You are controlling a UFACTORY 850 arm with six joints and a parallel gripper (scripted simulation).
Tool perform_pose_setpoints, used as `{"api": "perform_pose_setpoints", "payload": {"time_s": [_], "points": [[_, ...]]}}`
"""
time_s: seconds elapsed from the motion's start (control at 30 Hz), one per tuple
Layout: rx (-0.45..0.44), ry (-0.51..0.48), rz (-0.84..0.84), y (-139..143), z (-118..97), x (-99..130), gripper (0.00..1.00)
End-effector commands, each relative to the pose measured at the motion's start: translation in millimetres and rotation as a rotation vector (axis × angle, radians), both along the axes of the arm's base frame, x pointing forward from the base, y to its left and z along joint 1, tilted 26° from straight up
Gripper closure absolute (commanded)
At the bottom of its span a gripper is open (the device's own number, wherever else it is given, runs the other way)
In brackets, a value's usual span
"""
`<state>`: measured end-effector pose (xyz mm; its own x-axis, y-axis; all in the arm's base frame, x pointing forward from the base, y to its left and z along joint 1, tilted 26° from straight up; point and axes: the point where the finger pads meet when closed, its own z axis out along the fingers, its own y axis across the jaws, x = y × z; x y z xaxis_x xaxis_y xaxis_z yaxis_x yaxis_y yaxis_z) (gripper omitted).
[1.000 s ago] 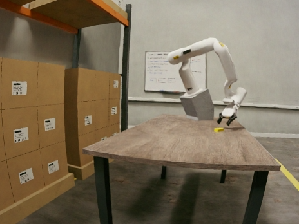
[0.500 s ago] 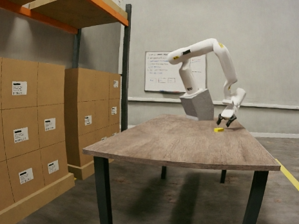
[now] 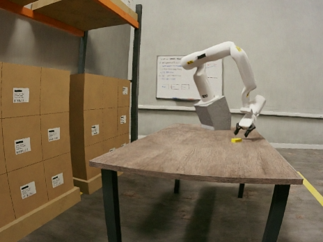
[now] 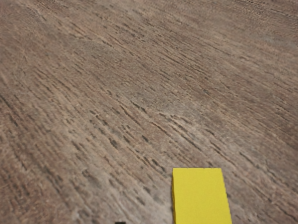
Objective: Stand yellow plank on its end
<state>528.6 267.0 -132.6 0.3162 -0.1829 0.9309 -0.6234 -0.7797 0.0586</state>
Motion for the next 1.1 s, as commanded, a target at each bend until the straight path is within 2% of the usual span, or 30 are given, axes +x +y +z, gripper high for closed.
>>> {"api": "perform_pose_setpoints", "payload": {"time_s": [0.0,0.37,0.8,0.83,1.07], "points": [[0.001,-0.001,0.0,0.9,0.7,0.4,0.0],[0.001,-0.001,0.0,-10.4,-6.1,13.9,0.0],[0.001,-0.001,0.0,-10.8,-6.3,14.4,0.0],[0.001,-0.001,0.0,-10.8,-6.3,14.4,0.66],[0.001,-0.001,0.0,-10.8,-6.3,14.4,0.66]]}}
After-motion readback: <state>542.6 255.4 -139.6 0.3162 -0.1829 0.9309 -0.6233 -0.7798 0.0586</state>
